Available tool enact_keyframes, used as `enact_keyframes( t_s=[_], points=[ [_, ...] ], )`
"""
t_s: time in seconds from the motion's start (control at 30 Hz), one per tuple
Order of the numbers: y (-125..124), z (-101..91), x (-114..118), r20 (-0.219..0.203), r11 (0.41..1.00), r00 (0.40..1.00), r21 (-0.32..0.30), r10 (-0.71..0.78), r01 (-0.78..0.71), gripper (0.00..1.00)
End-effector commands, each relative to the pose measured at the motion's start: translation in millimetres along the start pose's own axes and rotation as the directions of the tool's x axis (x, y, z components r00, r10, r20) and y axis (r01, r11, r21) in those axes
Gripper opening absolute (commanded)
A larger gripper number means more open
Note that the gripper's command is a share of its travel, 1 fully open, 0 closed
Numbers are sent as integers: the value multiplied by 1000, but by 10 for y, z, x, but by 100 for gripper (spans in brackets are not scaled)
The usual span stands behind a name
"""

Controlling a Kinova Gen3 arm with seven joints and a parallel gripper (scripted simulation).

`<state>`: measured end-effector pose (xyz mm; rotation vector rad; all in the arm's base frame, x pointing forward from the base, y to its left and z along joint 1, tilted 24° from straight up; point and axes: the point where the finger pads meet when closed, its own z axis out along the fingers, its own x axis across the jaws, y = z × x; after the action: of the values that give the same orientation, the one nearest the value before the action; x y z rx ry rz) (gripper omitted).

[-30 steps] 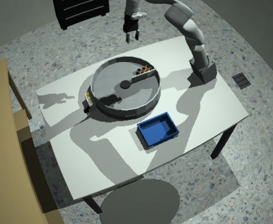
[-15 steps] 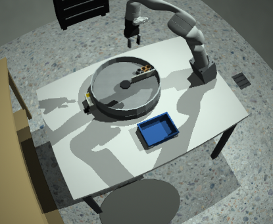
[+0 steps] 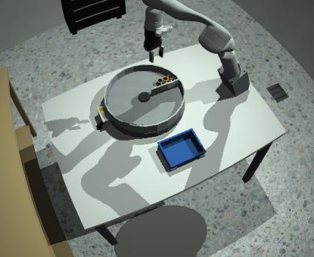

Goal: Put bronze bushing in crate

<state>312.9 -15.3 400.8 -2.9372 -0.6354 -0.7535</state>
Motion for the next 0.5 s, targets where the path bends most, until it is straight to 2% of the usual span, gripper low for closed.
enact_keyframes(
  t_s=[0.0,0.1,0.47],
  points=[
    [-162,41,85,14,999,999,-2,-44,44,100],
    [-423,107,220,36,994,993,-2,-112,113,100],
    [-423,107,220,36,994,993,-2,-112,113,100]
  ],
)
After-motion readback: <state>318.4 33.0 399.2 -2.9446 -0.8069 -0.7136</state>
